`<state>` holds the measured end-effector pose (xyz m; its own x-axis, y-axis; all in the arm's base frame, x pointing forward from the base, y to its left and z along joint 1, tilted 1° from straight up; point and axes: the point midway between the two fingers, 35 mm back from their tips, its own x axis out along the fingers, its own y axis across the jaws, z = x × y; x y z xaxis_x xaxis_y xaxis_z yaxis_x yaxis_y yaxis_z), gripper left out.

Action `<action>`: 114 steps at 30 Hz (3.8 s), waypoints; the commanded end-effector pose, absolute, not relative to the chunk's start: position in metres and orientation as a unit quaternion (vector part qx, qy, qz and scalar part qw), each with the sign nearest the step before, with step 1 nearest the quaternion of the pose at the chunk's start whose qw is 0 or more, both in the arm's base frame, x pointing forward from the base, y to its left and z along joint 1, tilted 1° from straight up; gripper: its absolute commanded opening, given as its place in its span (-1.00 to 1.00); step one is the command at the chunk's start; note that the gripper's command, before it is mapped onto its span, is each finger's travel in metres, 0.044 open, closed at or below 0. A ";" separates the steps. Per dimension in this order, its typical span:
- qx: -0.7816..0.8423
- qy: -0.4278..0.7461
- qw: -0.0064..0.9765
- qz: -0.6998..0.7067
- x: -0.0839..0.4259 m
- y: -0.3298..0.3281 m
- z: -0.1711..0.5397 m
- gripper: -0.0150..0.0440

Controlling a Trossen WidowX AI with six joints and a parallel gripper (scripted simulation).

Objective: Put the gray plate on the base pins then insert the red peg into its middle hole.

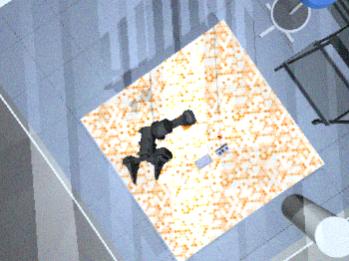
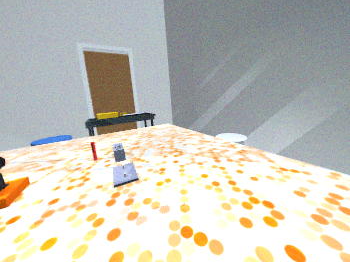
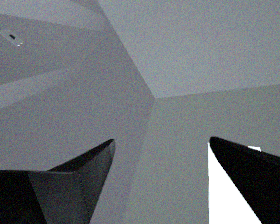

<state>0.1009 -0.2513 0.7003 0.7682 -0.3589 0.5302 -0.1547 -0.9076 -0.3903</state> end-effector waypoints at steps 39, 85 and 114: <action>-0.579 0.216 0.770 0.156 0.459 -0.128 0.343 1.00; -0.530 0.459 0.473 0.533 0.328 0.132 0.078 1.00; -0.530 0.459 0.473 0.533 0.328 0.134 0.031 1.00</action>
